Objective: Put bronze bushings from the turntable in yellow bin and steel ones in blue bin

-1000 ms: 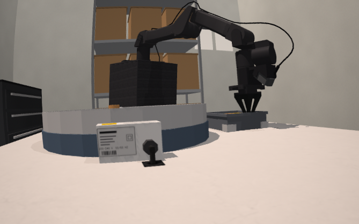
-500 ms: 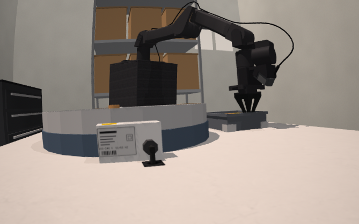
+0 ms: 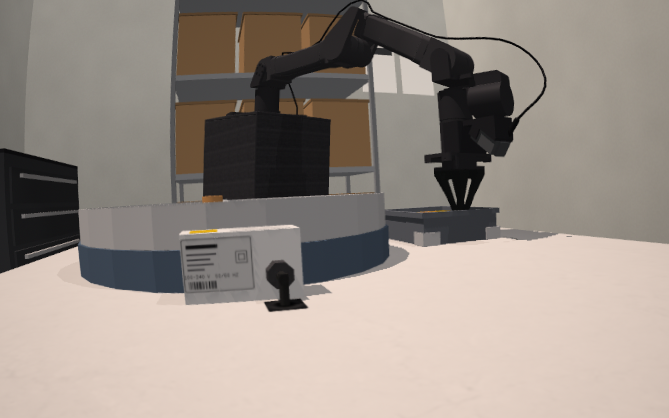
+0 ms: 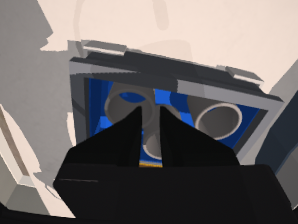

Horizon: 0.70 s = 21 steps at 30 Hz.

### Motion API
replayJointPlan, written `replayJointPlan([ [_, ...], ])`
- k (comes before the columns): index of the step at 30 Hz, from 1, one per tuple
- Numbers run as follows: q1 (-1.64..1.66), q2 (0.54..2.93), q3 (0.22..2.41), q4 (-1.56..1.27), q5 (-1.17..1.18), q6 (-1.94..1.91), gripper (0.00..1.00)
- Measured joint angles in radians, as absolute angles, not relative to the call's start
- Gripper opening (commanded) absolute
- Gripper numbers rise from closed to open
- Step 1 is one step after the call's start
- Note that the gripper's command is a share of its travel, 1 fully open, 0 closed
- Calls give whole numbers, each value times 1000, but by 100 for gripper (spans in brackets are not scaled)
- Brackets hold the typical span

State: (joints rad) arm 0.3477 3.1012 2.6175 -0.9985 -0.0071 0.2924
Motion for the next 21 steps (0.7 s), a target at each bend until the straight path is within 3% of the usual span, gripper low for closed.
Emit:
replayJointPlan([
  [21, 348, 2872, 2462, -1054, -7, 292, 15],
])
